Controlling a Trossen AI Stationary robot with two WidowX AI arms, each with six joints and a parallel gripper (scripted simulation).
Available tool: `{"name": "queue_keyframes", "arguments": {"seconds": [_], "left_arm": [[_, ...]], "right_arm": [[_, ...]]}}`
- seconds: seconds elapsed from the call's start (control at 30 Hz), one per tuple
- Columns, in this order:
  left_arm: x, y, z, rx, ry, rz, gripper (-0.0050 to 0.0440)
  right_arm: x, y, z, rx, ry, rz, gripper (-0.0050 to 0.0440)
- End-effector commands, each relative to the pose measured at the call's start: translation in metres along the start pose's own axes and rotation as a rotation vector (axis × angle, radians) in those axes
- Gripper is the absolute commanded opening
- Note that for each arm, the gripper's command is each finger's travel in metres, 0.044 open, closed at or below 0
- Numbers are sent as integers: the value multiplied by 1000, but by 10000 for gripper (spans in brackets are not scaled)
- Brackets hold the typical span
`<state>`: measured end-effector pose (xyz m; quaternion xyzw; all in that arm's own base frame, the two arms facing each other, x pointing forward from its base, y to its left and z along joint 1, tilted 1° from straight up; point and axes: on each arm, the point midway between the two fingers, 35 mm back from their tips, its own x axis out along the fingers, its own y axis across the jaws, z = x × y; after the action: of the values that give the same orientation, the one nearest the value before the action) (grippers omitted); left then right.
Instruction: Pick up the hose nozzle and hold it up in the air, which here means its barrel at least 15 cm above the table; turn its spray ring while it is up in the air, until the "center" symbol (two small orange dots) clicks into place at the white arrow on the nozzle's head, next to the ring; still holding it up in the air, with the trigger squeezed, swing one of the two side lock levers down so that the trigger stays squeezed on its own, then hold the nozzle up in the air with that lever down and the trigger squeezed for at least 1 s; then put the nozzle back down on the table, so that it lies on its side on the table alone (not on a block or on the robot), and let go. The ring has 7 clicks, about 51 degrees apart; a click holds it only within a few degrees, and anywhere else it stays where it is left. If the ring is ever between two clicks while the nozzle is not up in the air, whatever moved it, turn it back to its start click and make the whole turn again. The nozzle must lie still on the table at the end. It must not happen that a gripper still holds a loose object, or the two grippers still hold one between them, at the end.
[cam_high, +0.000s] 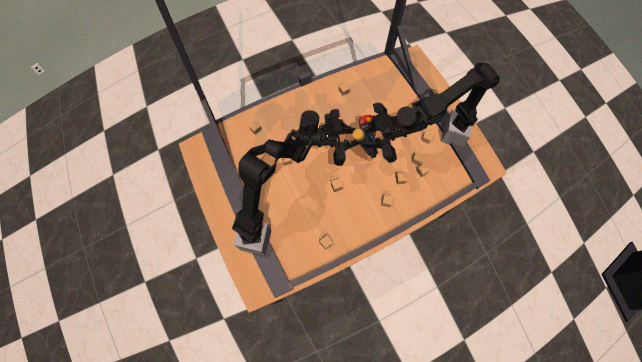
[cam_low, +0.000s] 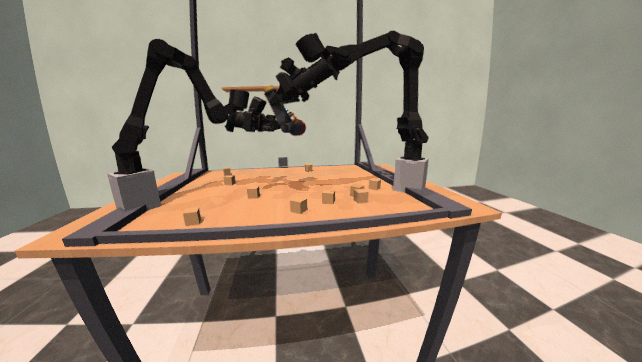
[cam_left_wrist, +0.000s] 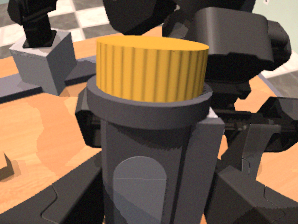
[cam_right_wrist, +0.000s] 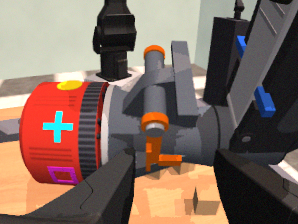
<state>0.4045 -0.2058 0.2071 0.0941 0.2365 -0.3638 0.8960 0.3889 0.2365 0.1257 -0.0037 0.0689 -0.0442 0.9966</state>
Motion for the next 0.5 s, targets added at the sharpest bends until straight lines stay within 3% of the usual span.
{"name": "queue_keyframes", "arguments": {"seconds": [0.0,0.47], "left_arm": [[-9,0,18,13,-49,4,170],[-9,0,18,13,-49,4,170]], "right_arm": [[0,-3,9,16,-14,4,171],[-1,-12,13,23,-19,4,171]]}}
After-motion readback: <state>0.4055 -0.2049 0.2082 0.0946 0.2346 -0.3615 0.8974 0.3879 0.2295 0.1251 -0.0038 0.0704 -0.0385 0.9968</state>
